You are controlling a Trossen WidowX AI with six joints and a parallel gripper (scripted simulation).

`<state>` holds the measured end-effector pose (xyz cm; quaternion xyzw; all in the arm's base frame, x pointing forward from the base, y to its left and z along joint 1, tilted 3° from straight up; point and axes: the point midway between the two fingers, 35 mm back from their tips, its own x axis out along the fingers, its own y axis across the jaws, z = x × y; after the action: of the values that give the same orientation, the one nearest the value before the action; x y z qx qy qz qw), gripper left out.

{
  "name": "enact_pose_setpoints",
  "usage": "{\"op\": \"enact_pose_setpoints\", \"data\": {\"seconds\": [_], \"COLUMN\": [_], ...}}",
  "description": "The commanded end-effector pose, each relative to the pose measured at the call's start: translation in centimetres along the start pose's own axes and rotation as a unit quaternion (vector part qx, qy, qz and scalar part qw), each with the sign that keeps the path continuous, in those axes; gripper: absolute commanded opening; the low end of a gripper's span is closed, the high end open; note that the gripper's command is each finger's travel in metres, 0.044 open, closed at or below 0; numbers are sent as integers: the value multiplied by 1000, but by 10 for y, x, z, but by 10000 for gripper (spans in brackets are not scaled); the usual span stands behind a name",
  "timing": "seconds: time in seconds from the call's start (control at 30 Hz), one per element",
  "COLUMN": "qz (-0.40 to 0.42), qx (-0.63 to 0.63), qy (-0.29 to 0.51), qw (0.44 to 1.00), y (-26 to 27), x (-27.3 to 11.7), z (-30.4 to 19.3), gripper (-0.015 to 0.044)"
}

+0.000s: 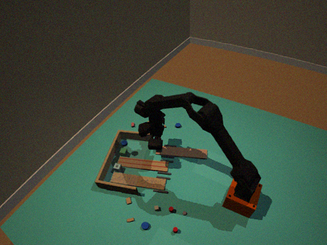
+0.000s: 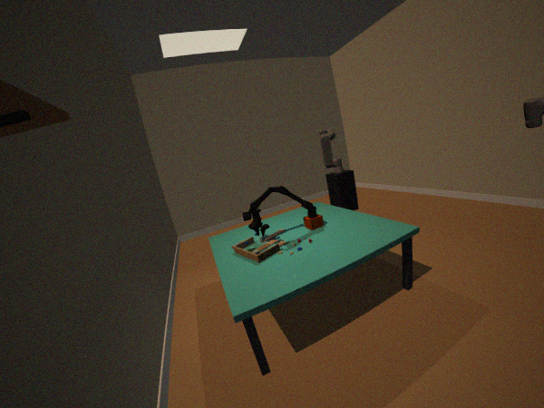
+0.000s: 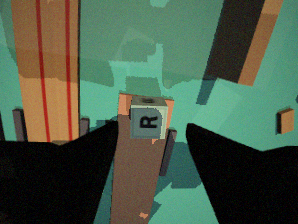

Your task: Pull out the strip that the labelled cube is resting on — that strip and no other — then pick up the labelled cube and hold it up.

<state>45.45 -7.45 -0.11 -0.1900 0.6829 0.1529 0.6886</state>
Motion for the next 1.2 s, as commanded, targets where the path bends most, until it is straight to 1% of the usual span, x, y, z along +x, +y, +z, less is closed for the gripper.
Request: {"op": "enact_pose_setpoints", "data": {"seconds": [0.0, 0.57, 0.83, 0.97, 1.17], "qz": [5, 5, 5, 2, 2], "qx": [2, 2, 2, 2, 2], "qy": [5, 5, 5, 3, 3], "qw": [1000, 1000, 1000, 1000, 1000], "y": [2, 2, 2, 1, 1], "x": [11, 38, 39, 37, 37], "z": [-2, -3, -3, -2, -2], "gripper": [250, 250, 250, 145, 105]}}
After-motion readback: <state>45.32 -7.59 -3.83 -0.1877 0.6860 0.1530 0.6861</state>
